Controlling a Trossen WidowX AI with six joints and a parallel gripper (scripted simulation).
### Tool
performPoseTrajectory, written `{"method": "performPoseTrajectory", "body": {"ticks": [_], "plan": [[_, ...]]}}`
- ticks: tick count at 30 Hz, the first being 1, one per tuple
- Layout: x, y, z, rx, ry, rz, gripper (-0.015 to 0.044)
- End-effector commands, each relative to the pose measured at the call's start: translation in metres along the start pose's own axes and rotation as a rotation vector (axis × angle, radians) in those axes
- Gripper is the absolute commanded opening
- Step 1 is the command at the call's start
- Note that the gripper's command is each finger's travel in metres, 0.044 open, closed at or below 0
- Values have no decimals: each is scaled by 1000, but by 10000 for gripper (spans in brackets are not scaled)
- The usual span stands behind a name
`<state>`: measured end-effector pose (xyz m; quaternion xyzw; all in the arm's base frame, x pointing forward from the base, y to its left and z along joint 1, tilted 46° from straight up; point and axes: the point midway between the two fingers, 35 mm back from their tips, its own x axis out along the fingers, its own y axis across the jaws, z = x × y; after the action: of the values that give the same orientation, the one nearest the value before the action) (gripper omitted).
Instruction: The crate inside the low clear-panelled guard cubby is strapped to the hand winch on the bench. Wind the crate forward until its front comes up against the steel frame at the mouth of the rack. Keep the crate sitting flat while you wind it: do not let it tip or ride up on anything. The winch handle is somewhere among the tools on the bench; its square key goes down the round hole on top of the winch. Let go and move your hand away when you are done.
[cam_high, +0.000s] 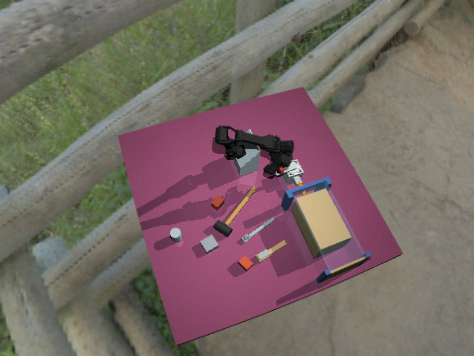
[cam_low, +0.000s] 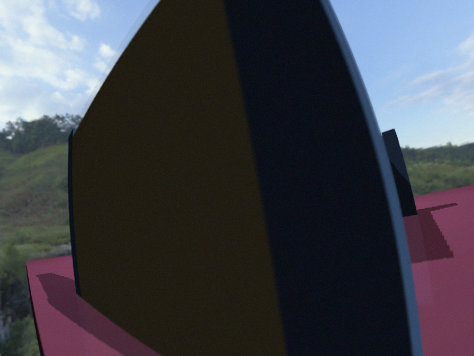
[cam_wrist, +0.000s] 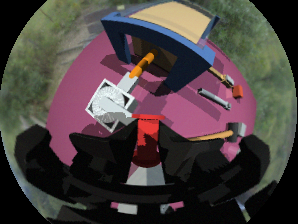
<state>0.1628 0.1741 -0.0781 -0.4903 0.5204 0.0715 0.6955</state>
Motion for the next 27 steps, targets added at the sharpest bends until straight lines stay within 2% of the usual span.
{"method": "performPoseTrajectory", "body": {"ticks": [1,27], "plan": [[6,-5,9,17,-5,-15,0],[19,-11,37,18,-7,-17,0]]}}
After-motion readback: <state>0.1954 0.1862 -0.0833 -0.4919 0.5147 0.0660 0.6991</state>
